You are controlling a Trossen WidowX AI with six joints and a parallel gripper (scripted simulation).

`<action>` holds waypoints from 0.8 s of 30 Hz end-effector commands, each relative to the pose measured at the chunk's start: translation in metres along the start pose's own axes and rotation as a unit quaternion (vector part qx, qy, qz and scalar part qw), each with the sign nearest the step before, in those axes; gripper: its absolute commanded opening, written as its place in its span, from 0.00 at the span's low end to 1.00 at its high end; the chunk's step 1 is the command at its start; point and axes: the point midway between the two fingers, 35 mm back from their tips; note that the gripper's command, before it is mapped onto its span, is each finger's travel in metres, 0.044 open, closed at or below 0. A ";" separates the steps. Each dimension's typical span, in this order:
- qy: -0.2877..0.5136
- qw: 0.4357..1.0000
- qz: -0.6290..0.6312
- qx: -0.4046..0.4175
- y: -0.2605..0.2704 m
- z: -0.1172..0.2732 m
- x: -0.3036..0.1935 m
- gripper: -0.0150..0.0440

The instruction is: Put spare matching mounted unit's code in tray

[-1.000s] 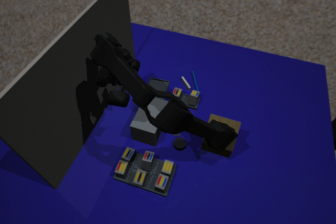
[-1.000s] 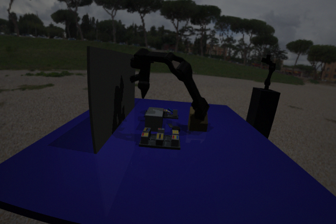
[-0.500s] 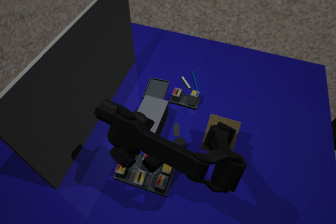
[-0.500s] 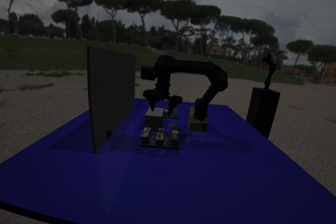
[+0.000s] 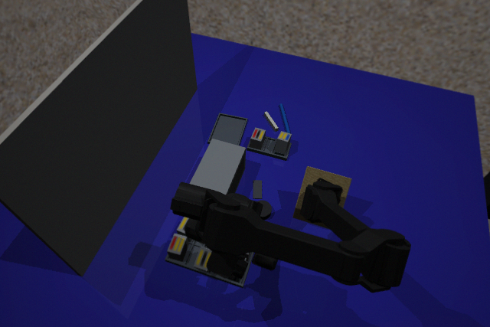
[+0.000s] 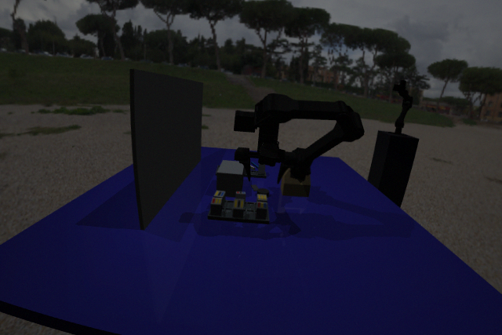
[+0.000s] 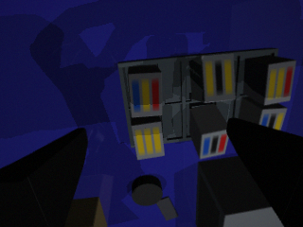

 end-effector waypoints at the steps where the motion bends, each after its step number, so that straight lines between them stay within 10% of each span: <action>1: -0.002 1.000 0.007 0.001 0.002 -0.009 -0.002 0.87; 24: 0.000 1.000 0.008 0.000 0.000 -0.053 -0.010 0.76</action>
Point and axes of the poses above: the point midway between the two fingers, 35 mm back from their tips, its own z axis back along the fingers, its own y axis across the jaws, x = y × z, and after that the axes turned 3 degrees about -z, right-handed
